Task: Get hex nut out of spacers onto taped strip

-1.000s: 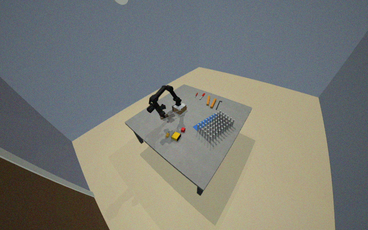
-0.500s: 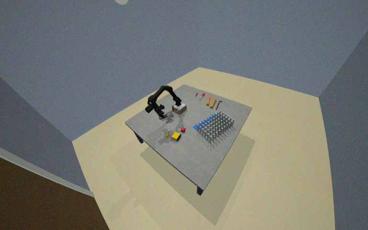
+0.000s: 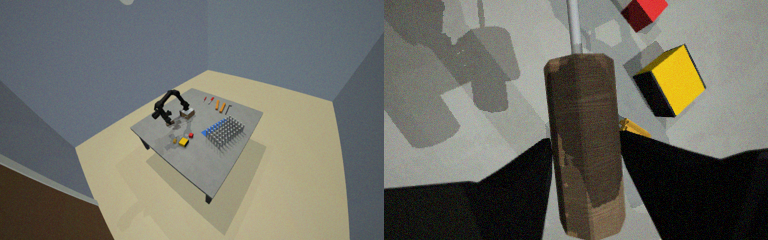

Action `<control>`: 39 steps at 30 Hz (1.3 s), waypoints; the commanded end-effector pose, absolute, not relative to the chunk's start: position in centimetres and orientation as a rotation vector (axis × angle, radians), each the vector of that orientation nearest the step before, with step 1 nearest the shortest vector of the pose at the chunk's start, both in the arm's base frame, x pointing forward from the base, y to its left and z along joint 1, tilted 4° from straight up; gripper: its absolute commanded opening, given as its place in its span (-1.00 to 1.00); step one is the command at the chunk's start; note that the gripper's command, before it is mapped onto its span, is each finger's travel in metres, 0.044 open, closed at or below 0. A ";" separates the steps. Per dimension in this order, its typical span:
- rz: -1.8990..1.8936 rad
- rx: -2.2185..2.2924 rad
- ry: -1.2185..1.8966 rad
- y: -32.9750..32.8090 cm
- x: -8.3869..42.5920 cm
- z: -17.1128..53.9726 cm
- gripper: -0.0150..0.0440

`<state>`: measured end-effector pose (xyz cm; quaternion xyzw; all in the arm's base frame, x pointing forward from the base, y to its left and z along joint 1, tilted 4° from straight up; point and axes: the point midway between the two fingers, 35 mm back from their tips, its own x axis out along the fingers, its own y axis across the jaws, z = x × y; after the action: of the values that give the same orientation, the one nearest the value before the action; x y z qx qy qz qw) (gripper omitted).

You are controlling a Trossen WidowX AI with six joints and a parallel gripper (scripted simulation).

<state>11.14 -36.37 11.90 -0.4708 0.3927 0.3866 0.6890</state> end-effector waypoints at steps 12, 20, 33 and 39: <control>0.863 -1.051 0.872 -36.6 11.4 10.2 -0.49; 0.863 -1.051 0.872 -36.7 11.4 9.4 -0.49; 0.863 -1.051 0.872 -36.9 11.6 7.9 -0.49; 0.863 -1.051 0.872 -36.9 11.6 7.3 -0.49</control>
<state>11.51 -36.99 7.65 -0.4723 0.3920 0.3872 0.6880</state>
